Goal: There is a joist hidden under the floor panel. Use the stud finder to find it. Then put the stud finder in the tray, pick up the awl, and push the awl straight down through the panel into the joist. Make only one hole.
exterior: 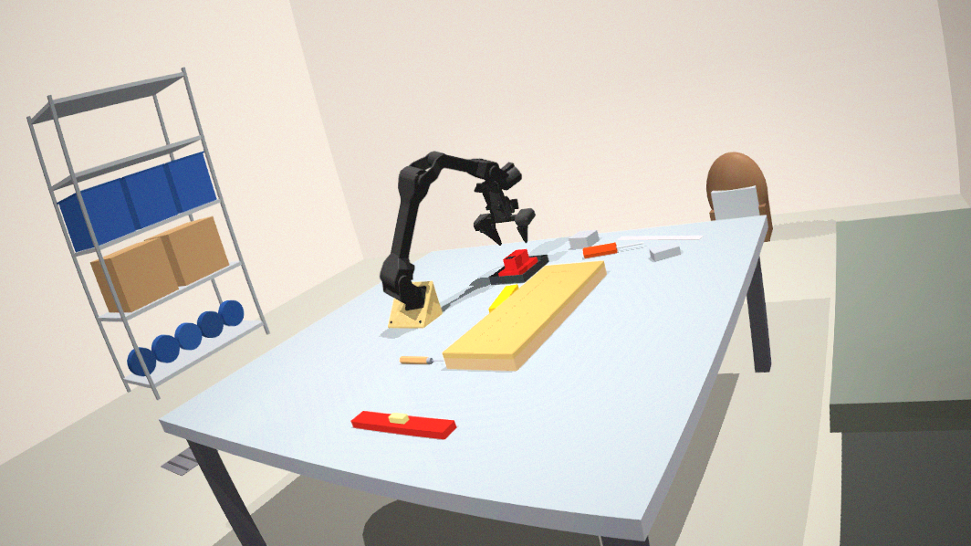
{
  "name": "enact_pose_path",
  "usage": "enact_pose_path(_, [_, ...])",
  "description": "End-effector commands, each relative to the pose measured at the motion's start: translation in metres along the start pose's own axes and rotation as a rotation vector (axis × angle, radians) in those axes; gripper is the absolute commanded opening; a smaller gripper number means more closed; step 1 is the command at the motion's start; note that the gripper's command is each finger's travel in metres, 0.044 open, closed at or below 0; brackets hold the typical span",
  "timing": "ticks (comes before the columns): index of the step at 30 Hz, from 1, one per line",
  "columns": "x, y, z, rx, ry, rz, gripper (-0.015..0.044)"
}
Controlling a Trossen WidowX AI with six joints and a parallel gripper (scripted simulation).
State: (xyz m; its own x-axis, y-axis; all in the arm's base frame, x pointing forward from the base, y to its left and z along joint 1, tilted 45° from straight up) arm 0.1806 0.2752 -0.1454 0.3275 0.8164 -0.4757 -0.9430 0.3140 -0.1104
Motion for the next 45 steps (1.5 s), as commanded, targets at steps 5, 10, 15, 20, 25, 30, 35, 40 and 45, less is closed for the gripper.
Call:
enact_pose_path(5, [0.003,-0.011,0.029,-0.002,-0.045,-0.077,0.0440])
enact_pose_path(10, [-0.034,-0.076,0.063,0.029,-0.098,-0.527,0.0440])
enact_pose_path(15, [-0.095,-0.143,0.089,0.058,-0.145,-1.078,0.0440])
enact_pose_path(20, [-0.170,-0.193,0.105,0.079,-0.181,-1.652,0.0440])
enact_pose_path(25, [-0.243,-0.220,0.111,0.089,-0.212,-2.170,0.0440])
enact_pose_path(30, [-0.318,-0.228,0.112,0.084,-0.250,-2.692,0.0440])
enact_pose_path(35, [-0.389,-0.218,0.111,0.057,-0.311,-3.222,0.0440])
enact_pose_path(40, [-0.453,-0.192,0.108,-0.004,-0.423,-3.751,0.0440])
enact_pose_path(45, [-0.504,-0.153,0.105,-0.126,-0.647,-4.262,0.0440])
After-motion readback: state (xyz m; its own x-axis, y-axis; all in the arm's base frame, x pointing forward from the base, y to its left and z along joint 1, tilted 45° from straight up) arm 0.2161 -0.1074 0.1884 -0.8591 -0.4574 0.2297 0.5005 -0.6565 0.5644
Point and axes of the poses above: the point midway between the two fingers, 35 mm back from their tips, its own z axis back along the fingers, its own y axis across the jaws, x = y × z, the point moved 3 cm from there along z, back along the fingers, and after that the axes turned 13 degrees about -z, right-handed, at the moved point
